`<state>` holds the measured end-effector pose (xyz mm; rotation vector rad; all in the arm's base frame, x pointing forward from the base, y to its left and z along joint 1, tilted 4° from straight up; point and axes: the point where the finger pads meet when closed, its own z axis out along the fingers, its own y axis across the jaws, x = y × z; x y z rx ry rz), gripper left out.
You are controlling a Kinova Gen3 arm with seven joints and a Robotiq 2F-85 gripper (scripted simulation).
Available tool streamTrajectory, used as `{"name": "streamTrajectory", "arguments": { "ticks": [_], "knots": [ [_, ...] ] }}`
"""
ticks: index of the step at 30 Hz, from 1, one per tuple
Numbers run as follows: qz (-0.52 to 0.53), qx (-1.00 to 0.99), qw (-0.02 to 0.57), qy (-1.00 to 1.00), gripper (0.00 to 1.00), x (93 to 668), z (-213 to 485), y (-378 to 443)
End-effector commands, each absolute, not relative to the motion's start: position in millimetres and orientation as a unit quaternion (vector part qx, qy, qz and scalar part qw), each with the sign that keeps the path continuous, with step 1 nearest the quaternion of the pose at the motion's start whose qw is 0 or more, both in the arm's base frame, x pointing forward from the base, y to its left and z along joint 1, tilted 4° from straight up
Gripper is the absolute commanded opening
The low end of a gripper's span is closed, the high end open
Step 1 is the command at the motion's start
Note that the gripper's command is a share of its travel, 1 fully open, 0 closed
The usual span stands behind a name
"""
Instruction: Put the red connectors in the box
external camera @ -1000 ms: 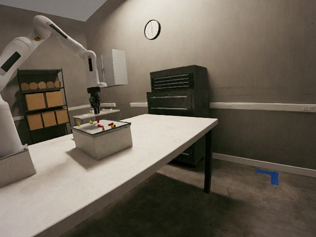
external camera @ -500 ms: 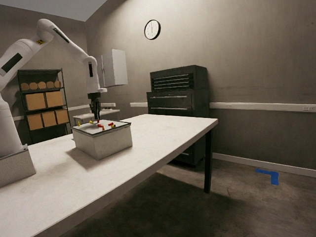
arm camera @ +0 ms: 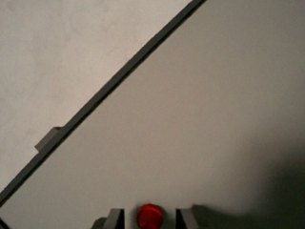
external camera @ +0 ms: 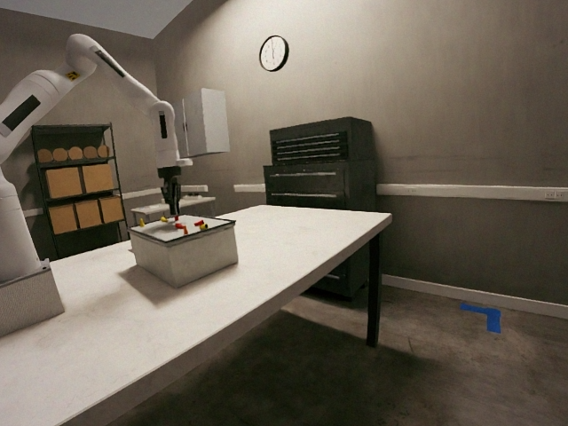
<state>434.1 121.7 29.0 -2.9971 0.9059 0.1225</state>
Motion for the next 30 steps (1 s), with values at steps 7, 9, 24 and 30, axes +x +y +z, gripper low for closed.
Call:
{"name": "streamTrajectory", "arguments": {
  "ticks": [7,9,24,30],
  "knots": [
    [0.038,-0.956,0.005,0.289,0.37,434.7,29.7,121.8],
    [0.038,-0.956,0.005,0.289,0.37,434.7,29.7,121.8],
    [0.038,-0.956,0.005,0.289,0.37,435.2,29.7,121.9],
    [0.038,-0.956,0.005,0.289,0.37,434.9,26.1,122.0]
  ]
}}
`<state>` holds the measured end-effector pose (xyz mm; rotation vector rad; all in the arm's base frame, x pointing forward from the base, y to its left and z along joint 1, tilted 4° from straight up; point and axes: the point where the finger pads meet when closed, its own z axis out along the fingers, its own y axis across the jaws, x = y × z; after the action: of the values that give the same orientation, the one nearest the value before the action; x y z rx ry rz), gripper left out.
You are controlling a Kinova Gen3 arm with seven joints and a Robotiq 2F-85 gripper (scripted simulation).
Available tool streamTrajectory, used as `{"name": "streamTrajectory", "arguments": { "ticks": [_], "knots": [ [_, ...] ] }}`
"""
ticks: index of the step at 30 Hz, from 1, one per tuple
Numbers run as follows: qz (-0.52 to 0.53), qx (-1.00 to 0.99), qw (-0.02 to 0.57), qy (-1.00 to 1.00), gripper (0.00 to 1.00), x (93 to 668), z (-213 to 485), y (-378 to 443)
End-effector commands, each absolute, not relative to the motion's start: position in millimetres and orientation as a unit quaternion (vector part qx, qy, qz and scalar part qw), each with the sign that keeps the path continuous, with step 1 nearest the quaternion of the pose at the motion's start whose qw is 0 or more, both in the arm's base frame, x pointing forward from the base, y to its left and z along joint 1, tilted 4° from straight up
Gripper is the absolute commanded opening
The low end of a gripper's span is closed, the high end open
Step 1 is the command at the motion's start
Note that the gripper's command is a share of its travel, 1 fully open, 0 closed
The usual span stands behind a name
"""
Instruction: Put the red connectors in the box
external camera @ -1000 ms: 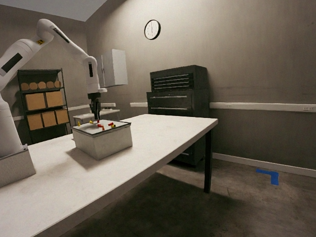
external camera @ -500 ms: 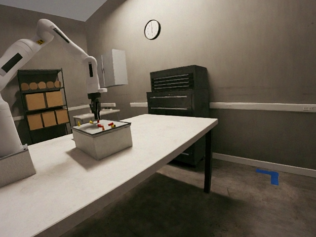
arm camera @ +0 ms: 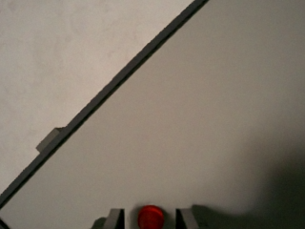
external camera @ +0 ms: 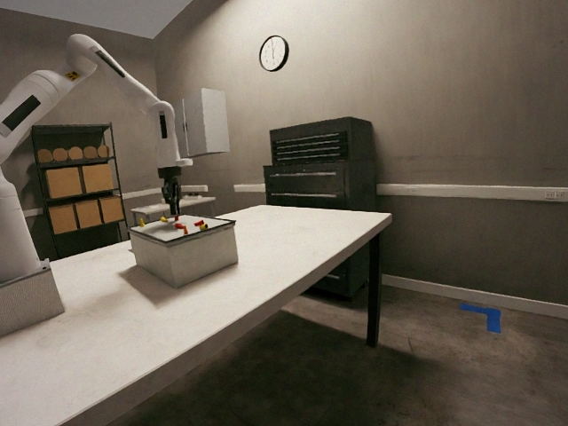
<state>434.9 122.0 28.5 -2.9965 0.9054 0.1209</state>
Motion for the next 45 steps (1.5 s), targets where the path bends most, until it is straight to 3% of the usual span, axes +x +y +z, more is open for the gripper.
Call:
{"name": "streamTrajectory", "arguments": {
  "ticks": [1,17,18,45],
  "knots": [
    [0.038,-0.956,0.005,0.289,0.37,435,23,122],
    [0.038,-0.956,0.005,0.289,0.37,434,13,122],
    [0.038,-0.956,0.005,0.289,0.19,434,13,122],
    [0.038,-0.956,0.005,0.289,0.19,434,13,122]
  ]
}}
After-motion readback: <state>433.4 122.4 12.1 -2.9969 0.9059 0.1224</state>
